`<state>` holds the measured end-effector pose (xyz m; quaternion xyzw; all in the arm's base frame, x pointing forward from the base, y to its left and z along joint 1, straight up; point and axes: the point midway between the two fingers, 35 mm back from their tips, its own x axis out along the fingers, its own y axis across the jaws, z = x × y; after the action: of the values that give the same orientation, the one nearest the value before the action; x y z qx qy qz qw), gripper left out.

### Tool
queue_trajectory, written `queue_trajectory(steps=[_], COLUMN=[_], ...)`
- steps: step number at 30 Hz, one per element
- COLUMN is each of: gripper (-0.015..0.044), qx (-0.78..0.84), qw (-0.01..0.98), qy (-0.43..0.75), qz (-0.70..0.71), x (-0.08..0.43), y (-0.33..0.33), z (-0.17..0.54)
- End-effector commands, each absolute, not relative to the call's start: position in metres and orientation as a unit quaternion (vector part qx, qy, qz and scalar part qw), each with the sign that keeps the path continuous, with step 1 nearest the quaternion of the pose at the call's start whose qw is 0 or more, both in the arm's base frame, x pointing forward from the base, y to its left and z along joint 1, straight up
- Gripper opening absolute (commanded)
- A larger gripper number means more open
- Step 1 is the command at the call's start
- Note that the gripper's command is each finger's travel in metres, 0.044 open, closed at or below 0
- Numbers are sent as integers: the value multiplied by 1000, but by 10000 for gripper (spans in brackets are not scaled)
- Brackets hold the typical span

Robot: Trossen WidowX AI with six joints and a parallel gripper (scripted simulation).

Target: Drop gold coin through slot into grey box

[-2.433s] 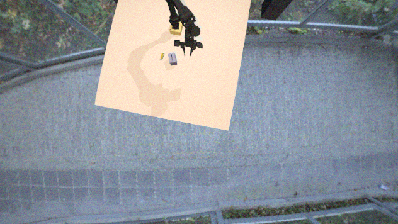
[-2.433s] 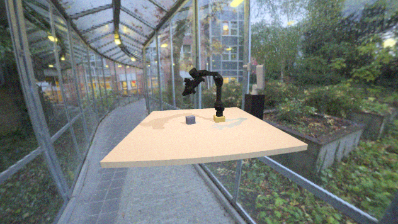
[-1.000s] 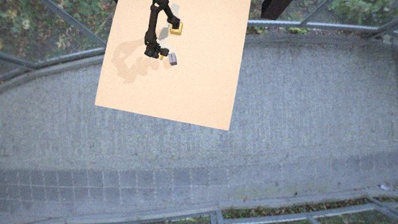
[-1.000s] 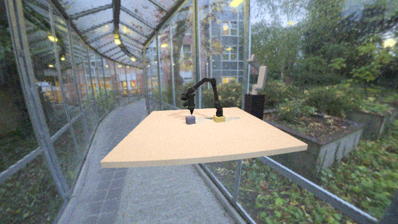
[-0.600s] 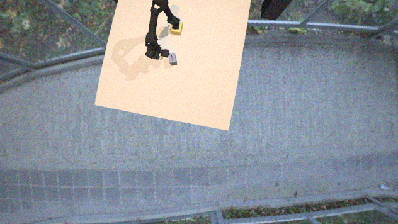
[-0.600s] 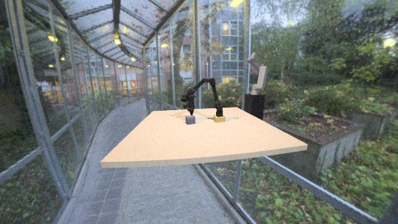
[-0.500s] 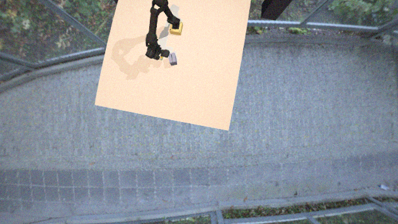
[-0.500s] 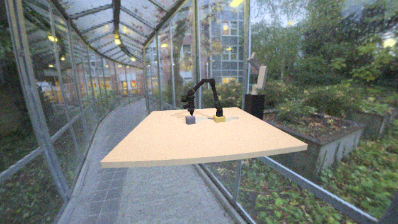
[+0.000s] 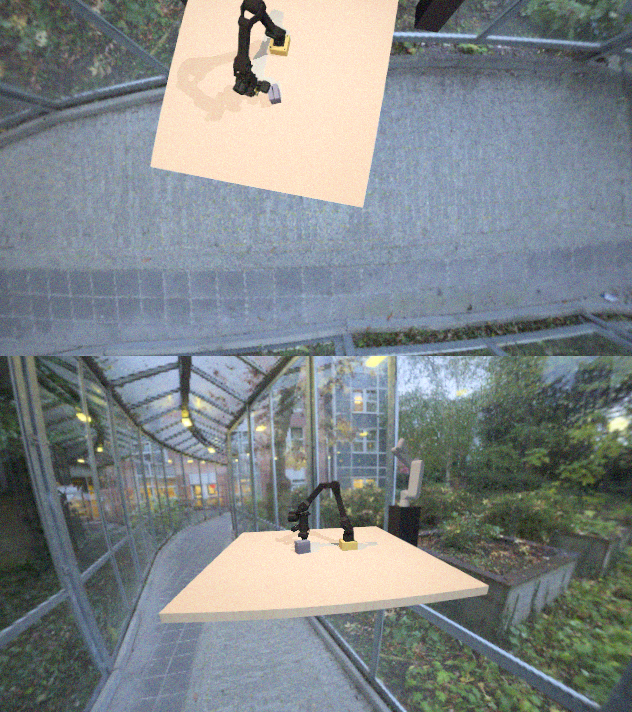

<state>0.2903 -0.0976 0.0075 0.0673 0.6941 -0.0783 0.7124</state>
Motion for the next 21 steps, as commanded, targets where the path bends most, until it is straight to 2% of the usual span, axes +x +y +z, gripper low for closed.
queue_trajectory(steps=[1,5,11,21], gripper=[161,161,3,0], qx=[70,70,70,70], qw=[712,712,712,712], qy=[695,695,695,695], qz=[-76,-76,-76,-76], x=[289,289,289,289], y=[-96,-96,-96,-96], z=[0,-4,-4,-4])
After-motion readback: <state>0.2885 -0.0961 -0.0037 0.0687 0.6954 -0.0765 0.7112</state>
